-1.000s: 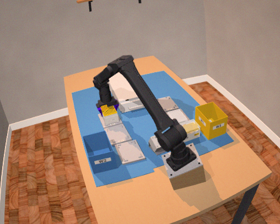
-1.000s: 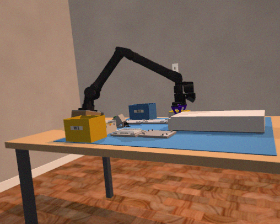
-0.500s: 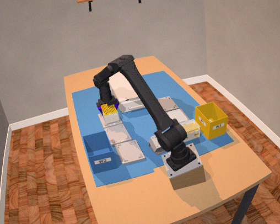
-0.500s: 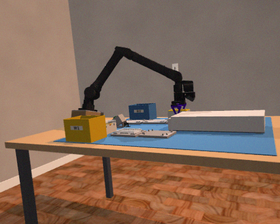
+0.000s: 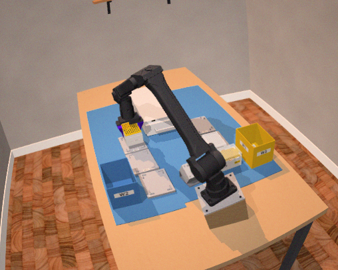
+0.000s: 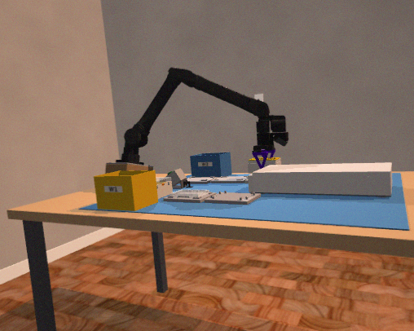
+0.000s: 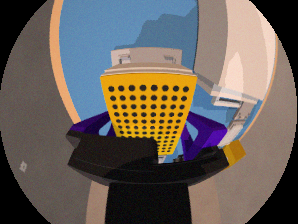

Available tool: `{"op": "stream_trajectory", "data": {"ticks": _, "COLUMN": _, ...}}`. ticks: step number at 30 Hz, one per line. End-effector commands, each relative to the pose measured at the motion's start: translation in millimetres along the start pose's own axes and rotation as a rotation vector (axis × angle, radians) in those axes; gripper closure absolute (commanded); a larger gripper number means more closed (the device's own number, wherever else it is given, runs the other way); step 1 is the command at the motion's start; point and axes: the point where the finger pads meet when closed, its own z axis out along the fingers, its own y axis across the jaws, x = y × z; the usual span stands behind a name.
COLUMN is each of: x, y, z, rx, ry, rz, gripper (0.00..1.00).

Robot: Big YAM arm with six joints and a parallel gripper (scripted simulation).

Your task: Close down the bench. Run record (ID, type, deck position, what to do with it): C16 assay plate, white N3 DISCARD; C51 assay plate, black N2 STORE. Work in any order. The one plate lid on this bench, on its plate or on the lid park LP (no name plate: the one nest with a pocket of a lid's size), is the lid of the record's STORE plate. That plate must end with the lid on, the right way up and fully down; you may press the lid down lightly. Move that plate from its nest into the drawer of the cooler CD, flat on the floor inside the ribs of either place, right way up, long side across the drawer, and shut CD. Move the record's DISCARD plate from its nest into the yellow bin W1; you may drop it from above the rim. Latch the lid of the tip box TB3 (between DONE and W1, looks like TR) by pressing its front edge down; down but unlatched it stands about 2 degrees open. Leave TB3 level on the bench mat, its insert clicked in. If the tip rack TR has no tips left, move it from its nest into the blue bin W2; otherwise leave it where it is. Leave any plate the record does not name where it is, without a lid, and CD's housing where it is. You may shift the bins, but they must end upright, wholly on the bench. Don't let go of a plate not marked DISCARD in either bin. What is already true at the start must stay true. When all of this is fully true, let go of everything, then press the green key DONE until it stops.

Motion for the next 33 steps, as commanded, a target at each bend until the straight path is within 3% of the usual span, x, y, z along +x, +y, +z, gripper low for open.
{"op": "stream_trajectory", "data": {"ticks": 1, "x": -30, "y": 9, "z": -62.1, "rx": -0.024, "ry": -0.109, "rz": -0.017, "gripper": 1.00}}
{"op": "stream_trajectory", "data": {"ticks": 33, "x": -28, "y": 6, "z": -100.9, "rx": -0.023, "ry": -0.112, "rz": -0.013, "gripper": 1.00}}
